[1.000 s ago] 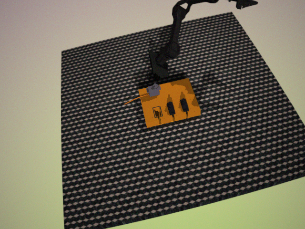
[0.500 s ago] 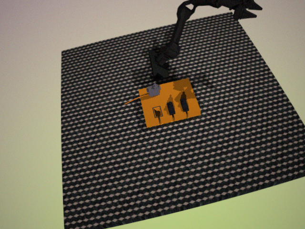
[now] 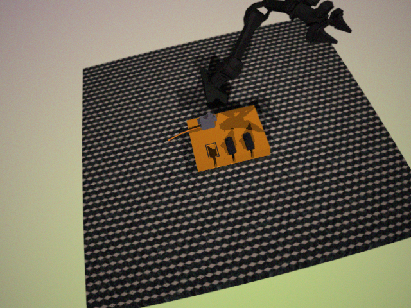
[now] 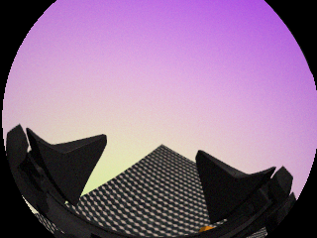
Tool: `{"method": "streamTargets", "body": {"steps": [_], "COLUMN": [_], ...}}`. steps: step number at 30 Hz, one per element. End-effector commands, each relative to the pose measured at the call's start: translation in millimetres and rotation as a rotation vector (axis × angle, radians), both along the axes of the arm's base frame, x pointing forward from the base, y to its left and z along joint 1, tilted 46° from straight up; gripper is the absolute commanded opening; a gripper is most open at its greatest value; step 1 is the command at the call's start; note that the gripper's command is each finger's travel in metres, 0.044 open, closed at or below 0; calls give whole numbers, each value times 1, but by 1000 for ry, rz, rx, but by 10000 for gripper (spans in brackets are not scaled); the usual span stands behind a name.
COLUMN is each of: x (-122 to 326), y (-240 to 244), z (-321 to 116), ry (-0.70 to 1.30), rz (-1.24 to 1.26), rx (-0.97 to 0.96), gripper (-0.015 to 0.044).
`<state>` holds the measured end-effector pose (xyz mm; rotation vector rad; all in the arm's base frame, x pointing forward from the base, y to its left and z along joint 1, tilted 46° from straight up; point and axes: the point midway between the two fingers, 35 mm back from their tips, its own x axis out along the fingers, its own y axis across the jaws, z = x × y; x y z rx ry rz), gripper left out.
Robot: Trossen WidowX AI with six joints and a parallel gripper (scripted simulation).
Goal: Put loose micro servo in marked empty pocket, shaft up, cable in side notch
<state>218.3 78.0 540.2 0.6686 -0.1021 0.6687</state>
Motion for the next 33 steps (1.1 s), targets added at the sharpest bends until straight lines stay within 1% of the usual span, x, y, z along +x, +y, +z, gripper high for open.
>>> {"method": "streamTargets", "body": {"steps": [1, 6, 10, 14, 25, 33], "x": [14, 42, 48, 68, 127, 151], "y": [-5, -17, -20, -31, -77, -113], "z": [-10, -33, -38, -59, -149, -226], "ry": [41, 133, 154, 233, 553, 816], "rz": [-30, -80, -90, -130, -247, -316], "rx": [-4, -3, -2, -1, 9, 37], "gripper": [440, 440, 440, 440, 440, 440]}}
